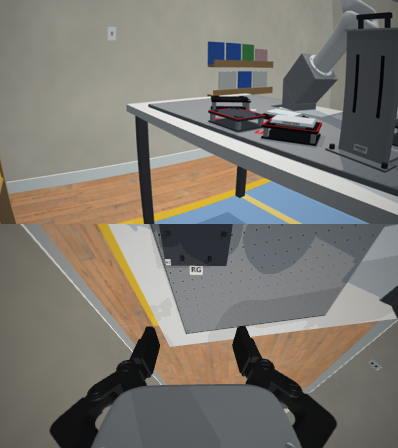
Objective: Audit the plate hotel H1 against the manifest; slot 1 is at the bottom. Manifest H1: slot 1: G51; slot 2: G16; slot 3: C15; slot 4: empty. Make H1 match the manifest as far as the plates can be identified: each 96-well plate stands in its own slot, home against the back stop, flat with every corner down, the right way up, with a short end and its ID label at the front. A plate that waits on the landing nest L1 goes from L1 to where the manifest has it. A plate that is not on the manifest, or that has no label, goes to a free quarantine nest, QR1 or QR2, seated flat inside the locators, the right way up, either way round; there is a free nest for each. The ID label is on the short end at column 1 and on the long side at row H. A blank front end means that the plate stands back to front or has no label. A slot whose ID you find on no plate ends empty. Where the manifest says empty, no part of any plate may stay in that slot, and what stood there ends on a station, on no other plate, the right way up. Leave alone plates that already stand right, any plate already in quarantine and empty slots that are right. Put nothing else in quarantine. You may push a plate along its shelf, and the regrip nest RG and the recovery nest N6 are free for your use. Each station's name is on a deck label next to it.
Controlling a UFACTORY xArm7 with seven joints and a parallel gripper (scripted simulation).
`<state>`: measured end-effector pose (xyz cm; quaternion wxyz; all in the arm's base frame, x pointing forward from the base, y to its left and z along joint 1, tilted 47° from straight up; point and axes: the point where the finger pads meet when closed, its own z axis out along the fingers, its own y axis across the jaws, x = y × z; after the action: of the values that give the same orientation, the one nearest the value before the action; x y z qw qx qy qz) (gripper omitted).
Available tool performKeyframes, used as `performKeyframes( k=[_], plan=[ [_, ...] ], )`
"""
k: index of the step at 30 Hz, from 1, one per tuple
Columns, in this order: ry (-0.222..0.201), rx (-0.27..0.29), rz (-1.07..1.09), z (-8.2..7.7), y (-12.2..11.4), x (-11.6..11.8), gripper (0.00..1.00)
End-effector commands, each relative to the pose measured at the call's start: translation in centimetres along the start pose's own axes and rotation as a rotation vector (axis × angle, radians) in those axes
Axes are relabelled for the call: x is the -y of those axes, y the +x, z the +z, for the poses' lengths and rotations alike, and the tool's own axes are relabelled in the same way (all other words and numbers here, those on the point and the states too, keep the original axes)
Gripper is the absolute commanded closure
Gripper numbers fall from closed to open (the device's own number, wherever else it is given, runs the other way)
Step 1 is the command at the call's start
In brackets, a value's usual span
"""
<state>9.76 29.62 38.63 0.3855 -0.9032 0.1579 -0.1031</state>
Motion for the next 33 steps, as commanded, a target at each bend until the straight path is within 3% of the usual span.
performKeyframes(
  k=[1, 3, 33],
  plan=[
    [0.002, 0.001, -0.001, -2.0, 0.0, 0.0, 0.00],
    [0.002, 0.001, -0.001, -2.0, 0.0, 0.0, 0.00],
    [0.002, 0.001, -0.001, -11.3, 0.0, 0.0, 0.00]
  ],
)
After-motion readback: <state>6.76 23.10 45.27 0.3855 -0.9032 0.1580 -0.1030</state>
